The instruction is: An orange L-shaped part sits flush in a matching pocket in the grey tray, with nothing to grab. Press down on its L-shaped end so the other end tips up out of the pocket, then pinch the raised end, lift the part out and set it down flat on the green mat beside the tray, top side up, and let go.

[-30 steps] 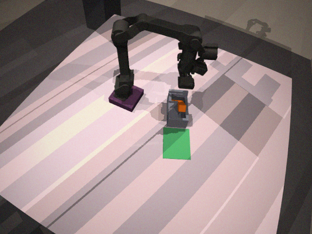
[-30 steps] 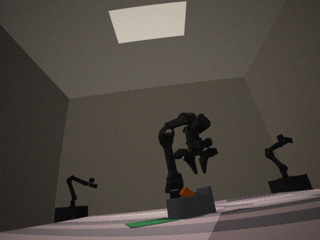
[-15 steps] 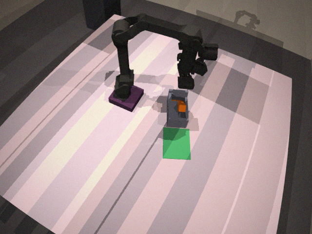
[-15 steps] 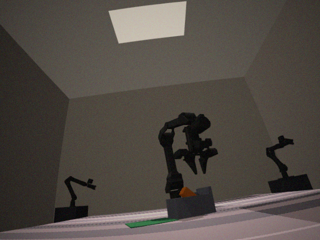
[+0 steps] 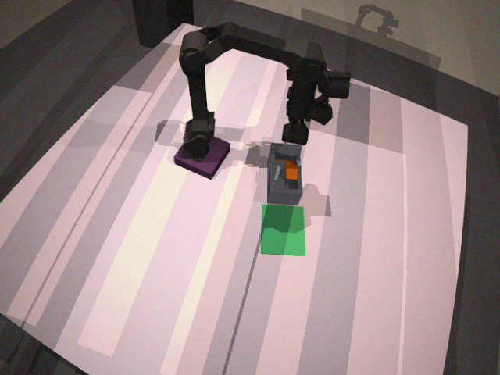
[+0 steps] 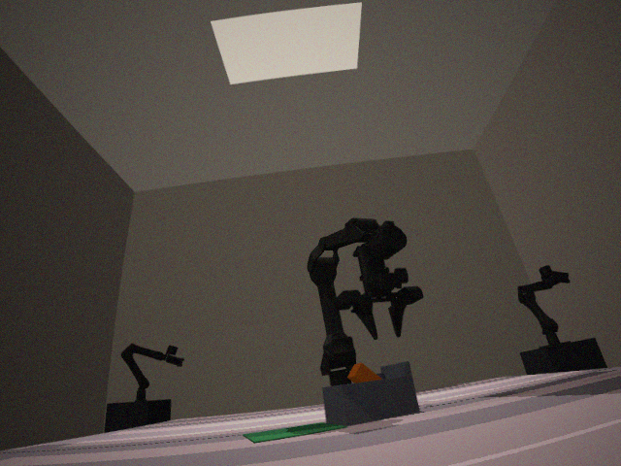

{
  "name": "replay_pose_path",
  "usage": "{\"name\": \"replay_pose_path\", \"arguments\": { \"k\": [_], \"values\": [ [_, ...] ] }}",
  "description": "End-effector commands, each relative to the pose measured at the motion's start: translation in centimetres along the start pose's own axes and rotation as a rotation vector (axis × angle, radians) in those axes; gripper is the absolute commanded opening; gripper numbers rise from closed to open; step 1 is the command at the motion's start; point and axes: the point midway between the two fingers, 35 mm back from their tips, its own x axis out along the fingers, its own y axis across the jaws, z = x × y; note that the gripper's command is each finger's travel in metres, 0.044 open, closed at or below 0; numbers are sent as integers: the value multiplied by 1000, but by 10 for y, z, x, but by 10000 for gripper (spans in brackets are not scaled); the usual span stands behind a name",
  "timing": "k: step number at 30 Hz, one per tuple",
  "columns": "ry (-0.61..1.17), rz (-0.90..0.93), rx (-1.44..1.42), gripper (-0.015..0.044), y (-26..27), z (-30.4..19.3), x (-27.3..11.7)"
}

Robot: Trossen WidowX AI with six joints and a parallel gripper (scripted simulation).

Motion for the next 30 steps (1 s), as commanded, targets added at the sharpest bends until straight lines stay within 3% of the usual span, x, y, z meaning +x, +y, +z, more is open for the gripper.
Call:
{"name": "replay_pose_path", "arguments": {
  "k": [1, 12, 23, 30],
  "values": [
    [0, -1, 270, 280, -14, 5, -1],
    [-4, -12, 1432, 280, -73, 18, -4],
    [-4, -12, 1450, 280, -74, 18, -3],
    [-4, -12, 1450, 280, -74, 18, 23]
  ]
}}
